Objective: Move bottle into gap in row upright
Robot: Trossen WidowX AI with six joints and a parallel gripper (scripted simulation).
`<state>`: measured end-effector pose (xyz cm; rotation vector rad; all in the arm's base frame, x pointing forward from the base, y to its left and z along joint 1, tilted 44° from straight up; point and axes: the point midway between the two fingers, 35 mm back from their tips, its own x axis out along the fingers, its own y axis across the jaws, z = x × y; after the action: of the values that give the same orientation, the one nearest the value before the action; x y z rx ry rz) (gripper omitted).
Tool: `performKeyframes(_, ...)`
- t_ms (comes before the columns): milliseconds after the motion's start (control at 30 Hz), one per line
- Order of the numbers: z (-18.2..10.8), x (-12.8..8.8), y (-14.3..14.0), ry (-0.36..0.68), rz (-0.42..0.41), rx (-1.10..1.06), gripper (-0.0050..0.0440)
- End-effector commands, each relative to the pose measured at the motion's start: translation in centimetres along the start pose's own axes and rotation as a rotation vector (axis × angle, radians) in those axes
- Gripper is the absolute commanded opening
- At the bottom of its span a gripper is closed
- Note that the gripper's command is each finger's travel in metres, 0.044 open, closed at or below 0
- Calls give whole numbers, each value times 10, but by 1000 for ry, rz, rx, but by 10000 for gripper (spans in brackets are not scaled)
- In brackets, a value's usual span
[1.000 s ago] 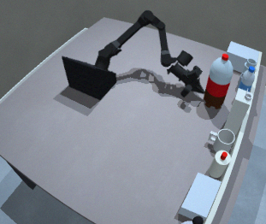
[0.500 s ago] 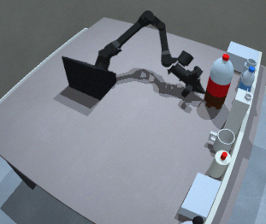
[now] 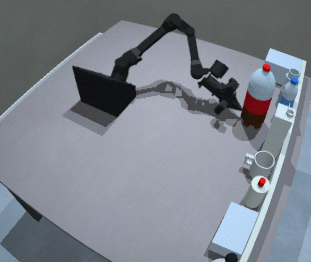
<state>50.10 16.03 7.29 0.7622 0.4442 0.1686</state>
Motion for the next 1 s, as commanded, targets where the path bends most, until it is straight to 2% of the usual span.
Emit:
performKeyframes(0,10,3,4,-17,10,-2,-50)
performKeyframes(967,12,9,4,-17,11,-2,-50)
